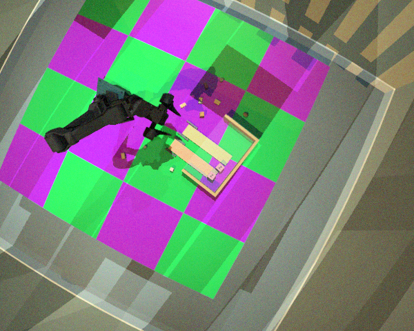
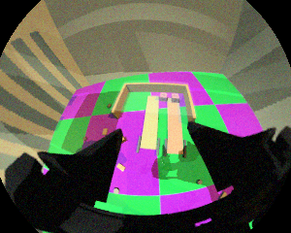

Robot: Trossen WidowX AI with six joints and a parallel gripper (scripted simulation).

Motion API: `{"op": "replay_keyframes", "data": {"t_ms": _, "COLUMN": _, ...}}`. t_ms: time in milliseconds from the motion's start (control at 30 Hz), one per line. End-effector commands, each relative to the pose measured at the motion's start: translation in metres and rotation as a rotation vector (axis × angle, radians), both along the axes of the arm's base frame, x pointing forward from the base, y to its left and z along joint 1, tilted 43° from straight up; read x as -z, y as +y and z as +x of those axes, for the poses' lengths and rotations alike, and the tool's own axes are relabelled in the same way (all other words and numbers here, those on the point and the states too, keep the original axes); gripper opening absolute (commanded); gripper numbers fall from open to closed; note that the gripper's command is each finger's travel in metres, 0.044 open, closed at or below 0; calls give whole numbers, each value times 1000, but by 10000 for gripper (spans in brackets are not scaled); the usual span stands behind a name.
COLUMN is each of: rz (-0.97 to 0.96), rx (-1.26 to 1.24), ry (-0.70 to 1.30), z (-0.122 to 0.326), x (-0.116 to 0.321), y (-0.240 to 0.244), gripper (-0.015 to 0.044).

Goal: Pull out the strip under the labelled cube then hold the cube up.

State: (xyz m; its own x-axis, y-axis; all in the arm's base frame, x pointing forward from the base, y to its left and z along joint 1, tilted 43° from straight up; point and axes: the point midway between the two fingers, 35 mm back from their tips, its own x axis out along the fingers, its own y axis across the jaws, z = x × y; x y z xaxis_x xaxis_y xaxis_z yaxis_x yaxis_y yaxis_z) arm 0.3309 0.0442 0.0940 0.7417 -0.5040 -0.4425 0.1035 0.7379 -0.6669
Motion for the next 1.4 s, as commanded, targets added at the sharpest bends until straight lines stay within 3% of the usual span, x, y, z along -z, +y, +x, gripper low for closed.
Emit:
{"op": "replay_keyframes", "data": {"t_ms": 0, "rz": -9, "rx": 2, "ry": 6, "z": -1, "x": 1, "y": -1, "gripper": 400}}
{"op": "replay_keyframes", "data": {"t_ms": 100, "rz": -9, "rx": 2, "ry": 6, "z": -1, "x": 1, "y": -1, "gripper": 400}}
{"op": "replay_keyframes", "data": {"t_ms": 600, "rz": 124, "rx": 593, "ry": 457, "z": 24, "x": 32, "y": -104, "gripper": 6}}
{"op": "replay_keyframes", "data": {"t_ms": 767, "rz": 158, "rx": 780, "ry": 564, "z": 15, "x": 33, "y": -133, "gripper": 0}}
{"op": "replay_keyframes", "data": {"t_ms": 1367, "rz": 158, "rx": 779, "ry": 563, "z": 19, "x": 42, "y": -141, "gripper": 0}}
